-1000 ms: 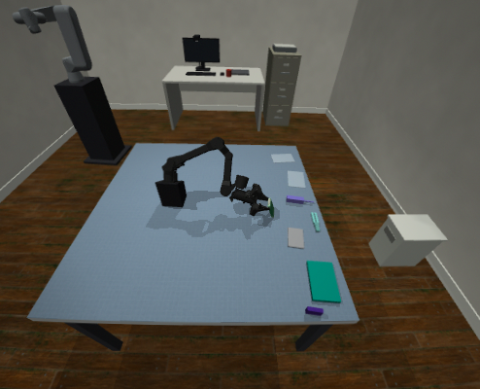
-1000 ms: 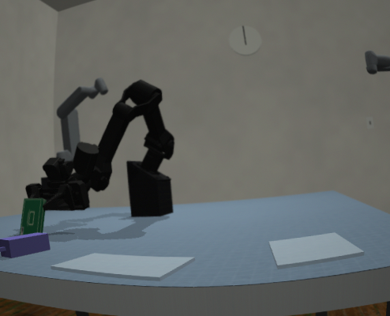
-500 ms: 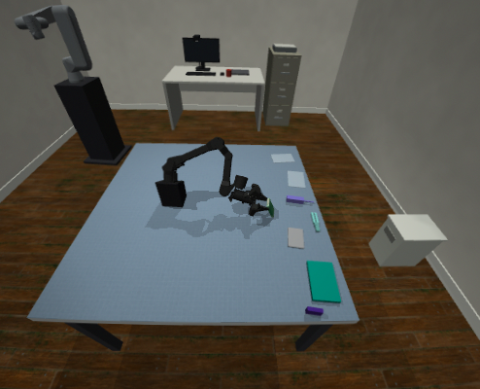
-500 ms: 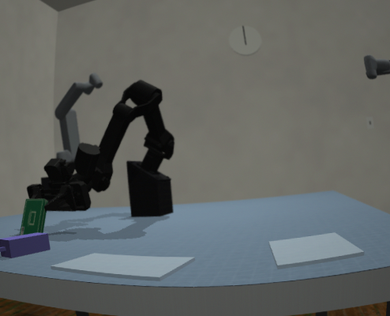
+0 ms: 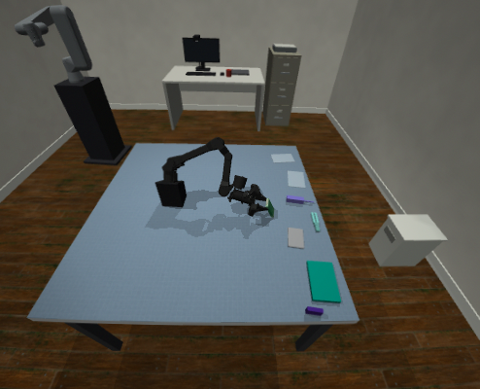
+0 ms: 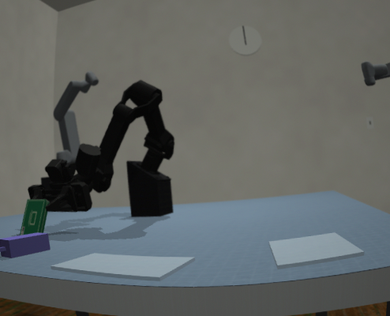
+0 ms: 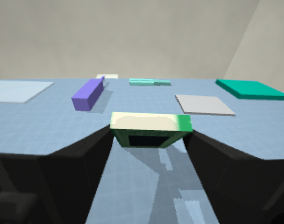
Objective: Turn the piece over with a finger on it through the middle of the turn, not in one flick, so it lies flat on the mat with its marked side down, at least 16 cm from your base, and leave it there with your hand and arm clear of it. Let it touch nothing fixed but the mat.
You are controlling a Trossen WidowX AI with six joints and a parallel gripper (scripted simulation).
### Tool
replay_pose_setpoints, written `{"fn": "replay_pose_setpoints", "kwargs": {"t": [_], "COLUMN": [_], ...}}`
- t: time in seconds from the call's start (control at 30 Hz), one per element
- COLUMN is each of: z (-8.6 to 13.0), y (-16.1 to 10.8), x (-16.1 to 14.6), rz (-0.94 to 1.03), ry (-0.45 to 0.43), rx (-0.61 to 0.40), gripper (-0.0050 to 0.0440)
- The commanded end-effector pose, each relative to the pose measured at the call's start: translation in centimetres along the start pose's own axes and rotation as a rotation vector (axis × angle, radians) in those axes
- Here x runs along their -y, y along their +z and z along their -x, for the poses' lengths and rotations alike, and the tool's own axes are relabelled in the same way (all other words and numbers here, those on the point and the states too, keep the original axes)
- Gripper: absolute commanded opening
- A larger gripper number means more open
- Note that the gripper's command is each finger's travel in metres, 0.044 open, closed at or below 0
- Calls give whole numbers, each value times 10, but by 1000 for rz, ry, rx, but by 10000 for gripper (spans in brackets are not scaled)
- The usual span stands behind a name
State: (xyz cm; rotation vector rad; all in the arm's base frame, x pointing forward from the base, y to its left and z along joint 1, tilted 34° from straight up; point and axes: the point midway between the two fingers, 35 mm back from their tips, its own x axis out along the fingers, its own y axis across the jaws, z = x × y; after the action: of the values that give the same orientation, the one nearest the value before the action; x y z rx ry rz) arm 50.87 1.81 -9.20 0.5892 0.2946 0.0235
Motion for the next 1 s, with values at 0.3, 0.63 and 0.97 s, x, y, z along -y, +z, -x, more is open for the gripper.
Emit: {"fn": "replay_pose_setpoints", "kwargs": {"t": [0.3,0.63,0.97], "z": [2,7,7], "y": [-6,-12,-12], "x": [0,0,0], "rz": [0,-1,0], "ry": [0,-1,-1], "rx": [-6,-17,-10], "gripper": [0,0,0]}}
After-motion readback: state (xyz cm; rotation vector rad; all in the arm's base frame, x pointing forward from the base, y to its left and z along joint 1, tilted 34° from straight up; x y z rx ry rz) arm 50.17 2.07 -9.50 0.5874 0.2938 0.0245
